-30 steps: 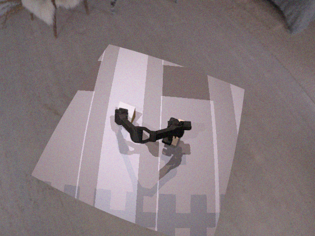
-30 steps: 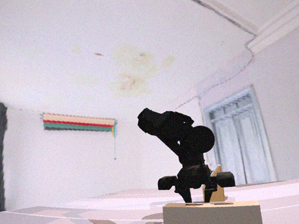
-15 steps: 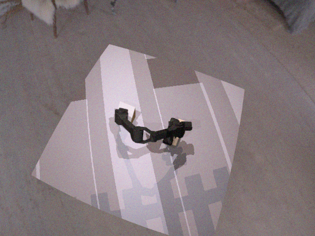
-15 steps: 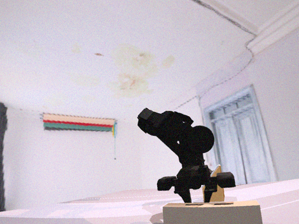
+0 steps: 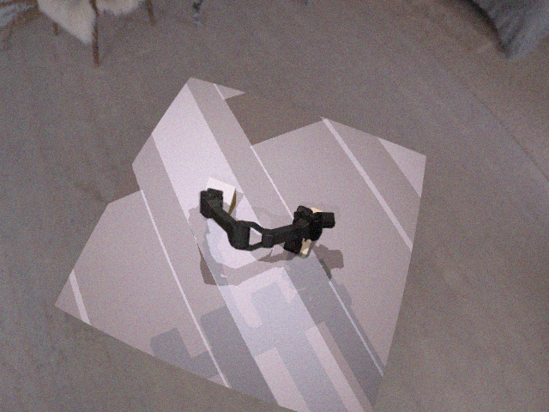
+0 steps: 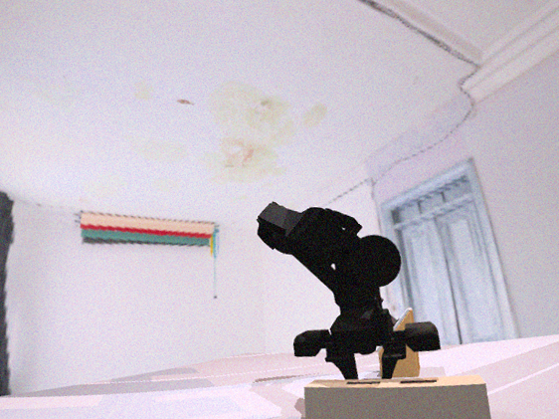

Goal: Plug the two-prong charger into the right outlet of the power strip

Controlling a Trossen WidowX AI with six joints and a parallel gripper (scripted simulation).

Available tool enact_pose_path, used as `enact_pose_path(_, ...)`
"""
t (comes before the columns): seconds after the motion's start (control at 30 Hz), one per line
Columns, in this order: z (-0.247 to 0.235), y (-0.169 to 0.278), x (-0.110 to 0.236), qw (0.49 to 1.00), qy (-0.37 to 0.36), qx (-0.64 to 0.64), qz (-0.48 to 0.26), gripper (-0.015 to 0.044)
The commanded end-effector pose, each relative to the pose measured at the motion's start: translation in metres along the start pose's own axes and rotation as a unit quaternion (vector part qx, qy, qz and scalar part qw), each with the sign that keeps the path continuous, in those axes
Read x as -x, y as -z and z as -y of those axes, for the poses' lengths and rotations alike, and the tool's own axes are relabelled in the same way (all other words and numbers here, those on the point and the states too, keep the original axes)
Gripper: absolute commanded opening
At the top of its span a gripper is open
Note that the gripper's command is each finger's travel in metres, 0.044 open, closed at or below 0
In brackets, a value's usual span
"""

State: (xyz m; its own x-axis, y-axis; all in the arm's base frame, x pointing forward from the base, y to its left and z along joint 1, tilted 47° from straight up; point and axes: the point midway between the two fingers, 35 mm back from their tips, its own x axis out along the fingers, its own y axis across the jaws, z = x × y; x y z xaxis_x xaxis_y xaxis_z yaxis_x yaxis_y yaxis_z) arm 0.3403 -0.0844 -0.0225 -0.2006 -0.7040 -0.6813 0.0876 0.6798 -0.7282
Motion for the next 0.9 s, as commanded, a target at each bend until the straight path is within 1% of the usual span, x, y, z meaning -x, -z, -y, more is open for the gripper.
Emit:
enact_pose_path(0.0, 0.0013, -0.0084, 0.0001, 1.0, -0.001, -0.013, 0.012, 0.0)
enact_pose_path(0.87, 0.0013, -0.0057, 0.0018, 1.0, -0.001, -0.013, 0.012, 0.0)
